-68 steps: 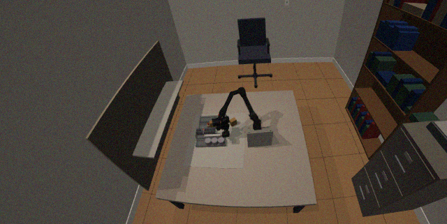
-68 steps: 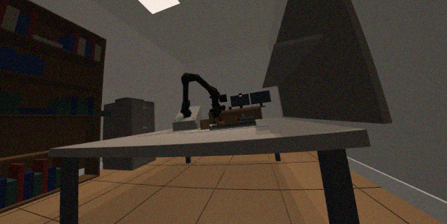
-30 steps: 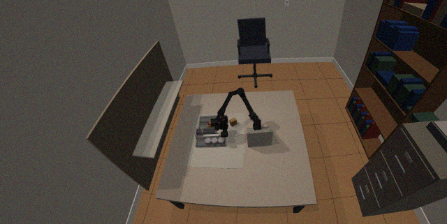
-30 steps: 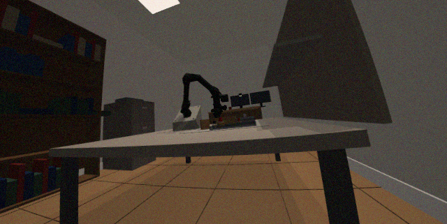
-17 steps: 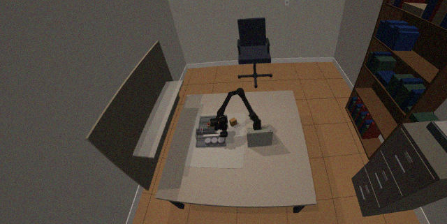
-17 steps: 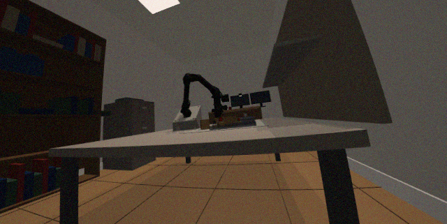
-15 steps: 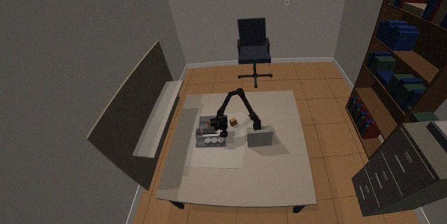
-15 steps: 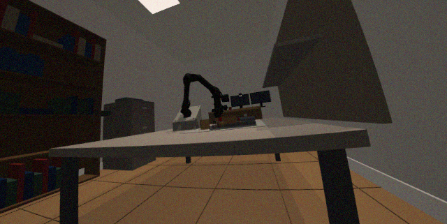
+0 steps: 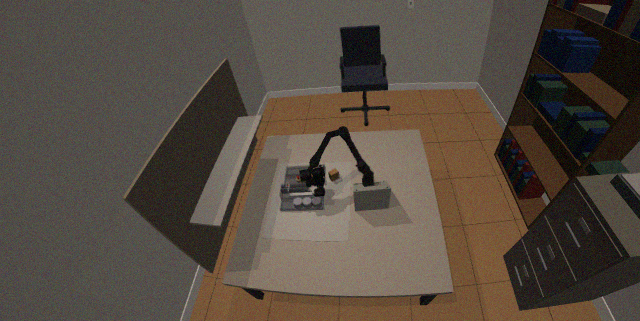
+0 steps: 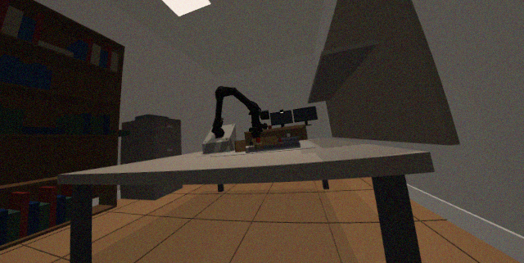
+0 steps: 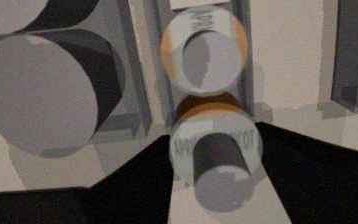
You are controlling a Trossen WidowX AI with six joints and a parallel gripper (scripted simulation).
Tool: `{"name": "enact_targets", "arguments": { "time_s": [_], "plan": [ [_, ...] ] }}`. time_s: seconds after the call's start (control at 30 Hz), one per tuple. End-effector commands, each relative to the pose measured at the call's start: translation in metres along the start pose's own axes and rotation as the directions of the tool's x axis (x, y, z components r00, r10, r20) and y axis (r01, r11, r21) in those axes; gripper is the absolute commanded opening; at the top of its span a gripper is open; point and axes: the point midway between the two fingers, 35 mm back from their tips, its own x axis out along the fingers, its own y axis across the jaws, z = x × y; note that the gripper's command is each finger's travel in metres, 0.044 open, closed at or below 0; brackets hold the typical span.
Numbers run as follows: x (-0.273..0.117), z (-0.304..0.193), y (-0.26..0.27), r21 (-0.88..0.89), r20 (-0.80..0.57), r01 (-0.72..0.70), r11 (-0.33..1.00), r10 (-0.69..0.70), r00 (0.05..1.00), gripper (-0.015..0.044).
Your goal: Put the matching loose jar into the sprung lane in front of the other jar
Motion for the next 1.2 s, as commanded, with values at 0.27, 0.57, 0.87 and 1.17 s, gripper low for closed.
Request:
{"name": "enact_targets", "arguments": {
  "time_s": [0.27,0.57,0.87,1.17],
  "plan": [
    [-0.005,0.014,-0.003,0.016,0.025,0.002,1.0,-0.002,1.0,0.0],
    [-0.006,0.017,-0.003,0.016,0.025,0.002,1.0,-0.002,1.0,0.0],
    [-0.007,0.02,-0.003,0.016,0.025,0.002,1.0,-0.002,1.0,0.0],
    [-0.008,0.023,-0.004,0.017,0.025,0.002,1.0,-0.002,1.0,0.0]
  ]
}}
